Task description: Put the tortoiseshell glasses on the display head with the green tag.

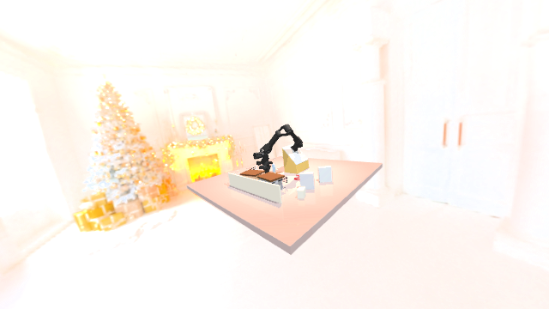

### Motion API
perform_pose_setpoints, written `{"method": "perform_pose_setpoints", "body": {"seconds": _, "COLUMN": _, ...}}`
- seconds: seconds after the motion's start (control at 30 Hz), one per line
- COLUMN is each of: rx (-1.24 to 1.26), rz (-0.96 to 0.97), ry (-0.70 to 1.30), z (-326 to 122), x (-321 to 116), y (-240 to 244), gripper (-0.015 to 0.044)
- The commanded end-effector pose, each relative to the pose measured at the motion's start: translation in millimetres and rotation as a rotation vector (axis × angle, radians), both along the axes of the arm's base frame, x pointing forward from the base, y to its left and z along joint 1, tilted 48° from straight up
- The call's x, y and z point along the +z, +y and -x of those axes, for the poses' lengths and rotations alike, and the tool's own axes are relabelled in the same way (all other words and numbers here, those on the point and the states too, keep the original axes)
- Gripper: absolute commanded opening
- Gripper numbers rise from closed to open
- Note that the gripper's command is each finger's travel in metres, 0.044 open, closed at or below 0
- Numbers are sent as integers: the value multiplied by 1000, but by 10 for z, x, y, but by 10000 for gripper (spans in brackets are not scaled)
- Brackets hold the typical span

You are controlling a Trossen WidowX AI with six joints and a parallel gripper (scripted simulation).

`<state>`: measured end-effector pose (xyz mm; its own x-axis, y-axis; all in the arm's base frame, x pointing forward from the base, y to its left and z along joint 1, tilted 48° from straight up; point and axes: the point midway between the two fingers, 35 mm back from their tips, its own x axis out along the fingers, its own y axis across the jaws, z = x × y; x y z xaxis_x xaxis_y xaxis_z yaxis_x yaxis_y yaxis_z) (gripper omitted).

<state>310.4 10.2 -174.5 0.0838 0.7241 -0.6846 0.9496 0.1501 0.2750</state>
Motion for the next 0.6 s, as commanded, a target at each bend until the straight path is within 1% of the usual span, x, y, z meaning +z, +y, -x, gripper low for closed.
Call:
{"method": "perform_pose_setpoints", "body": {"seconds": 0.0, "rx": 9, "rz": -10, "ry": 8, "z": 32, "x": -17, "y": 63, "gripper": 140}}
{"method": "perform_pose_setpoints", "body": {"seconds": 0.03, "rx": 0, "rz": 0, "ry": 0, "z": 0, "x": 0, "y": 0, "gripper": 114}}
{"method": "perform_pose_setpoints", "body": {"seconds": 0.17, "rx": 0, "rz": 0, "ry": 0, "z": 0, "x": 0, "y": 0, "gripper": 9}}
{"method": "perform_pose_setpoints", "body": {"seconds": 0.23, "rx": 0, "rz": 0, "ry": 0, "z": 0, "x": 0, "y": 0, "gripper": 0}}
{"method": "perform_pose_setpoints", "body": {"seconds": 0.43, "rx": 0, "rz": 0, "ry": 0, "z": 0, "x": 0, "y": 0, "gripper": 0}}
{"method": "perform_pose_setpoints", "body": {"seconds": 0.57, "rx": 0, "rz": 2, "ry": 1, "z": -6, "x": 67, "y": -81, "gripper": 0}}
